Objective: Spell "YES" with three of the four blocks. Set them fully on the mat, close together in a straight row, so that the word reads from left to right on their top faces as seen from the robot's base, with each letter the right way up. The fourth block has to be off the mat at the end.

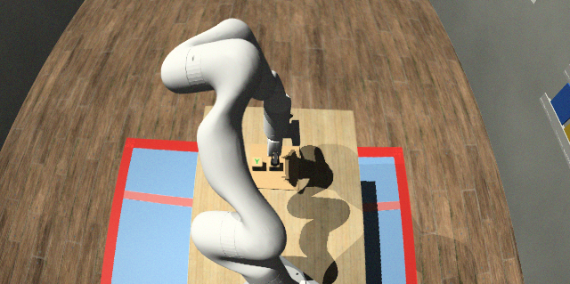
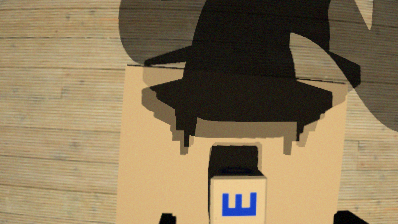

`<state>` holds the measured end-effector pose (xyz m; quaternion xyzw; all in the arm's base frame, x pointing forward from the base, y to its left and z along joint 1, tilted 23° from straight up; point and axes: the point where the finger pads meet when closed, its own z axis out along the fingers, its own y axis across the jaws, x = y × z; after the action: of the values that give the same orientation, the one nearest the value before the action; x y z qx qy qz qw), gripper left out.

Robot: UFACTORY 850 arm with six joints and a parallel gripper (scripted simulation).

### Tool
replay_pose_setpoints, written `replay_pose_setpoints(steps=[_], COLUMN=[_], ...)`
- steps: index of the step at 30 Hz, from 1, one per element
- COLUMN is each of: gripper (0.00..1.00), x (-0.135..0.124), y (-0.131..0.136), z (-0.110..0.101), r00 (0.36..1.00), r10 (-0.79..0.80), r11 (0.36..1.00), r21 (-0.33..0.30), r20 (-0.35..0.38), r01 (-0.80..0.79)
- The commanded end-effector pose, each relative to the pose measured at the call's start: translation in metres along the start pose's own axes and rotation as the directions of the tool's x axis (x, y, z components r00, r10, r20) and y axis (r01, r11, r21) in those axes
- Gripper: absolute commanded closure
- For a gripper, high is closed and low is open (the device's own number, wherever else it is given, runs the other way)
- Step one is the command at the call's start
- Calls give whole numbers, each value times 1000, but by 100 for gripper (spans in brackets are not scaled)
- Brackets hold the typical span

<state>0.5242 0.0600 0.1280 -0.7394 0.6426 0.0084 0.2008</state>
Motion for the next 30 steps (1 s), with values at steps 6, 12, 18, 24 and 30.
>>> replay_pose_setpoints(steps=[6, 12, 18, 24, 30], gripper=[0, 0, 0, 0, 0], x=[0, 0, 0, 0, 0], y=[-1, -1, -2, -10, -26], z=[-1, -1, -1, 0, 0], r00=[1000, 1000, 1000, 995, 956], r10=[0, 0, -8, -102, -293], r11=[1000, 1000, 1000, 995, 956], r21=[1, 1, 2, 6, 16], r20=[0, 0, 0, 4, 10], r01=[0, 0, 8, 102, 293])
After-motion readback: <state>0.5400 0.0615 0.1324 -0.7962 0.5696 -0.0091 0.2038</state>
